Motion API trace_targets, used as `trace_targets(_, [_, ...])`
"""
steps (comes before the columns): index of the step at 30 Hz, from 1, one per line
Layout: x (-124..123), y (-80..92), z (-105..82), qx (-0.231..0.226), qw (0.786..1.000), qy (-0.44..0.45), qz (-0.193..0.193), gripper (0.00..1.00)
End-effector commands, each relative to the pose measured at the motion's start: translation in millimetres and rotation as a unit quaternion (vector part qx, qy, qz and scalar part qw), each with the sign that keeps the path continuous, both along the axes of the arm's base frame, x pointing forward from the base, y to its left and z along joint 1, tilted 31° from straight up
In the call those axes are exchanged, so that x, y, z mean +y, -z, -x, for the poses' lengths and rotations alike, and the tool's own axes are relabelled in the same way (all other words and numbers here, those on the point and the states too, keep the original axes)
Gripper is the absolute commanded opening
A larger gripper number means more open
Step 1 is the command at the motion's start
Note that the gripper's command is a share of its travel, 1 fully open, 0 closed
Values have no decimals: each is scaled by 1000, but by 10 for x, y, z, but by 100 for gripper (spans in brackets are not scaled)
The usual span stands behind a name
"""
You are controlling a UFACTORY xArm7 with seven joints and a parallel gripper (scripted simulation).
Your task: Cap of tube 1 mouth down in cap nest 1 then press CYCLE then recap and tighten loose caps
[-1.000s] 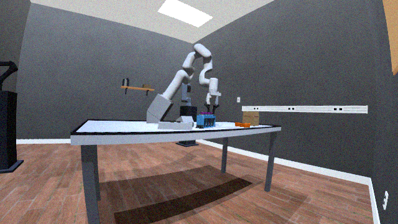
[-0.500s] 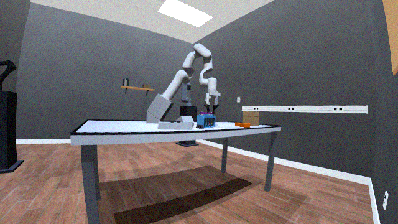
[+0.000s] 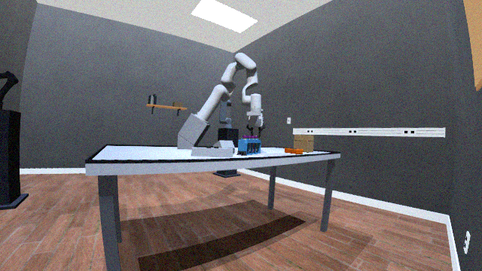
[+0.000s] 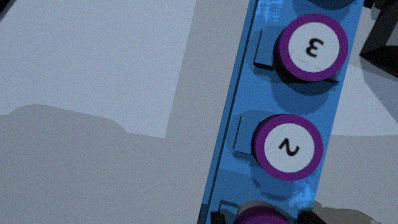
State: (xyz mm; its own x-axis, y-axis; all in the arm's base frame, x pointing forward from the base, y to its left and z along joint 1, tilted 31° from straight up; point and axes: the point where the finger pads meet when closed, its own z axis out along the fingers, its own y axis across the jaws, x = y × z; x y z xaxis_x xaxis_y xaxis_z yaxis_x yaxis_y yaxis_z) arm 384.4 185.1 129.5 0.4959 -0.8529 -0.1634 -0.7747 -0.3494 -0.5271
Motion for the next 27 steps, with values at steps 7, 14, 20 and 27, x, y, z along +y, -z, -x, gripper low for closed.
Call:
trace_targets(7, [0,-13,-9,111,961,234,-92,46])
trace_targets(14, [0,-13,-9,165,906,359,-152,46])
trace_targets(20, [0,-13,-9,191,871,417,-177,46])
trace_targets(27, [-1,-13,-9,191,871,417,-177,0])
